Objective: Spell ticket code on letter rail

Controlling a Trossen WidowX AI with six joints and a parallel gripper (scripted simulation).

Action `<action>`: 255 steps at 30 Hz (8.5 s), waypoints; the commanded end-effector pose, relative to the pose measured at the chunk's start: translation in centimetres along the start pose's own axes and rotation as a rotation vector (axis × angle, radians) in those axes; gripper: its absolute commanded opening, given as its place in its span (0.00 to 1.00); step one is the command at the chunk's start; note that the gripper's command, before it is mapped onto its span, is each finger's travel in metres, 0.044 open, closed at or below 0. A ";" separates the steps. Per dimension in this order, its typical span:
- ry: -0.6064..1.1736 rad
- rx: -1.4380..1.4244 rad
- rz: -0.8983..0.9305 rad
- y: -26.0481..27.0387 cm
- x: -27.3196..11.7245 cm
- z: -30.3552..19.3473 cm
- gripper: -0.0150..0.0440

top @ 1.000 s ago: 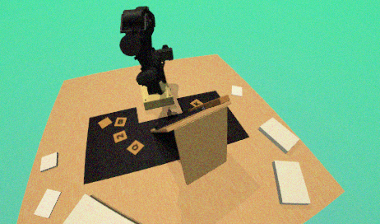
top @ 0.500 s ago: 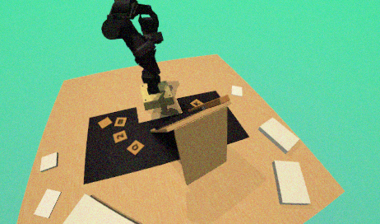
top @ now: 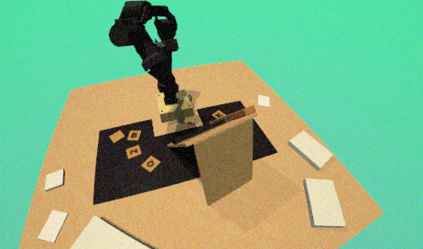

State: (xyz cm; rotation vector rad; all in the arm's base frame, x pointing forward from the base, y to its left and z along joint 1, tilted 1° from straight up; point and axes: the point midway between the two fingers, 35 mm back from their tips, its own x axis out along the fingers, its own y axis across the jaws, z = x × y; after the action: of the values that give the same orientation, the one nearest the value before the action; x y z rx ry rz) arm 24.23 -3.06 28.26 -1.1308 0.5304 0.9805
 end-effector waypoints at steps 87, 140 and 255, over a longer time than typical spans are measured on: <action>0.800 2.803 -0.533 13.2 15.3 -28.0 0.83; 0.800 2.803 -0.533 13.6 15.9 -28.3 0.71; -0.041 1.223 -0.396 -4.1 13.1 -16.6 0.25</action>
State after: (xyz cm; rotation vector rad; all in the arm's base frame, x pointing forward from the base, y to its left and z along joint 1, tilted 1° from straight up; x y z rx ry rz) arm 36.15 -14.04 13.91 -0.0736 0.6920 0.1854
